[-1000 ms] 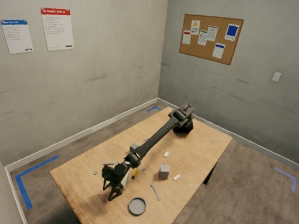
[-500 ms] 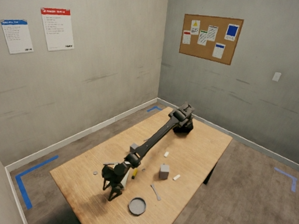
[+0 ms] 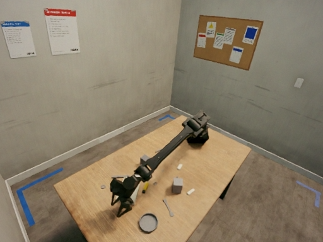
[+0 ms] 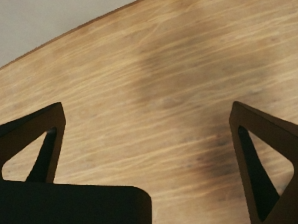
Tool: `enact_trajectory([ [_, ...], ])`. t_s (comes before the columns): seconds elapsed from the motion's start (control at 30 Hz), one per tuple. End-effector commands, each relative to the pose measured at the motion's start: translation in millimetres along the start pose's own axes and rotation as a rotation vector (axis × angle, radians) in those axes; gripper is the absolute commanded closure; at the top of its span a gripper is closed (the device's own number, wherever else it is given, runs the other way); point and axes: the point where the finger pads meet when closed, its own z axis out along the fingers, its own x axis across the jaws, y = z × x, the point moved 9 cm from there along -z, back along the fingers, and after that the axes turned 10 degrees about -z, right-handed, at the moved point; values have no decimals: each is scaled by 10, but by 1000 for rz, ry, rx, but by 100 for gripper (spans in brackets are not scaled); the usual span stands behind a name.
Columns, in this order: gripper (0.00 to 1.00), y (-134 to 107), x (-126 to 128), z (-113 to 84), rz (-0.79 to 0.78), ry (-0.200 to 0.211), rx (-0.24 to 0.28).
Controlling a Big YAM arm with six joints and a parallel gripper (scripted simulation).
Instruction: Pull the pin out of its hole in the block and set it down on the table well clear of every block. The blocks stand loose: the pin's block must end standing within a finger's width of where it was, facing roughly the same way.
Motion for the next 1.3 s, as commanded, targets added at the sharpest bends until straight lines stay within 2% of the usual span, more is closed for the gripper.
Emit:
enact_trajectory([
  [0.0, 0, 88, 33, -48, -3, 5, -15],
  [0.47, 0, 88, 33, -48, -3, 5, -15],
  [0.5, 61, 88, 33, -48, -3, 5, -15],
  [1.27, 61, 88, 33, -48, -3, 5, -15],
])
